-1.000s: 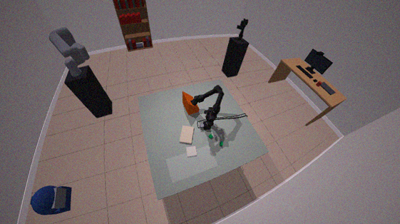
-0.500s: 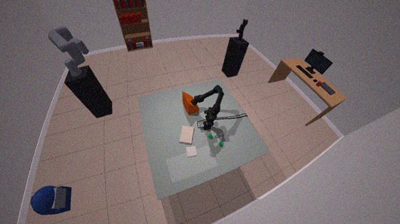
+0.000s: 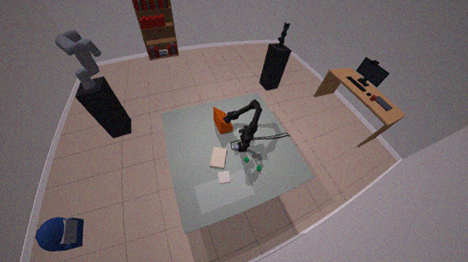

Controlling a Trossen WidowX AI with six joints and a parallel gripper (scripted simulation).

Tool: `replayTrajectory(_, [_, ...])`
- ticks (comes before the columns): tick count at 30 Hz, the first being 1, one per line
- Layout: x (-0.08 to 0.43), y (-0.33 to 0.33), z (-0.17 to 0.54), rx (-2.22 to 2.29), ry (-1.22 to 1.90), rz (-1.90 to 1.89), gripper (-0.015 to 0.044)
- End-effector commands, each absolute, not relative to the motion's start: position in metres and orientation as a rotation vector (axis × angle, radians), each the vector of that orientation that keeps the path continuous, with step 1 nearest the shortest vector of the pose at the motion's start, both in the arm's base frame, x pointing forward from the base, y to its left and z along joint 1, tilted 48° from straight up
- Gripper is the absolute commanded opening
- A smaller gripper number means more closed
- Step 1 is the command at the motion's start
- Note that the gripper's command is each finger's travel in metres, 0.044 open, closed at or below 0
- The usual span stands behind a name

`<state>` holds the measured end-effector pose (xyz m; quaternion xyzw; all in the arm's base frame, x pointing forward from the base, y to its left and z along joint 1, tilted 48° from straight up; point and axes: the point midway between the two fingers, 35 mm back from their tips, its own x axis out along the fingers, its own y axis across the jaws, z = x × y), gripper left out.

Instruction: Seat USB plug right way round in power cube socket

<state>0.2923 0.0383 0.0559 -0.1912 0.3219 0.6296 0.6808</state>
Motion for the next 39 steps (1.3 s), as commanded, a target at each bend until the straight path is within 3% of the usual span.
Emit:
replayTrajectory(1, [0.2913,0.0394,0.0549,-0.420,0.724,1.413,0.0000])
replayTrajectory(39, [0.2913,0.0427,0.0518,-0.420,0.724,1.413,0.0000])
